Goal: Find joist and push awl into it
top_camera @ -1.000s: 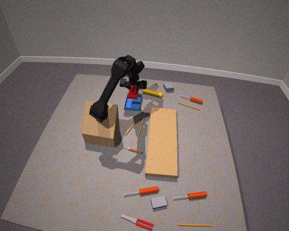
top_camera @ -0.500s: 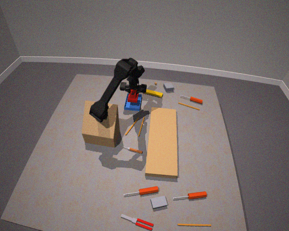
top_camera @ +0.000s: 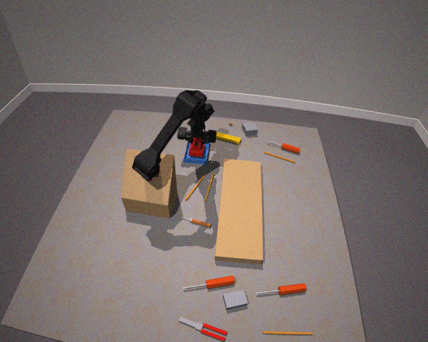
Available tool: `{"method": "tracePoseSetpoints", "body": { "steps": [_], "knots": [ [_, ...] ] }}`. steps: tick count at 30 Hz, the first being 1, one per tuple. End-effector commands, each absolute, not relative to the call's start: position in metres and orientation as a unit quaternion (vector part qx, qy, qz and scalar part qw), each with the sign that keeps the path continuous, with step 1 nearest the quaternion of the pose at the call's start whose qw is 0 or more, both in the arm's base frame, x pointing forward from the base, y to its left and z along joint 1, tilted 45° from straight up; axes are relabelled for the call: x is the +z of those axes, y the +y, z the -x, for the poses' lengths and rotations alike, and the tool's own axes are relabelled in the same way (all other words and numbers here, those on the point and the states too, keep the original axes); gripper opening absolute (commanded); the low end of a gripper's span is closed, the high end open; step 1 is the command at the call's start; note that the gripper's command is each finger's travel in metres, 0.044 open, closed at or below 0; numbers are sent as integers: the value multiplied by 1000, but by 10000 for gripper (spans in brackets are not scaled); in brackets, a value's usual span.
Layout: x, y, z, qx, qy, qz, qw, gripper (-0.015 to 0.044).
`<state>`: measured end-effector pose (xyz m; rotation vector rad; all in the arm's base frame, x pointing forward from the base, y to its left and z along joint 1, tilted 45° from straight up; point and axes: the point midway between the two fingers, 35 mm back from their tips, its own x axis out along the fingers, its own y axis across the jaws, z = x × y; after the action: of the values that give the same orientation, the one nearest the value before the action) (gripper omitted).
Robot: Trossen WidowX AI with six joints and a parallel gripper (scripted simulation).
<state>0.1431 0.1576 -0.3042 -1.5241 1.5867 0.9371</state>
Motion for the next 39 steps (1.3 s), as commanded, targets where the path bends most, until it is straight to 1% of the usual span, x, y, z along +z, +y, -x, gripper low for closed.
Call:
{"method": "tracePoseSetpoints", "body": {
  "steps": [1, 16, 28, 33, 36, 39],
  "knots": [
    [-308, 155, -143, 366, 614, 595, 366, 0],
    [-321, 142, -143, 366, 614, 596, 366, 0],
    [-319, 142, -142, 364, 618, 593, 366, 315],
    [-293, 170, -145, 365, 617, 593, 366, 440],
    [-259, 202, -145, 366, 617, 592, 366, 440],
    [-249, 210, -144, 366, 617, 592, 366, 440]
  ]
}}
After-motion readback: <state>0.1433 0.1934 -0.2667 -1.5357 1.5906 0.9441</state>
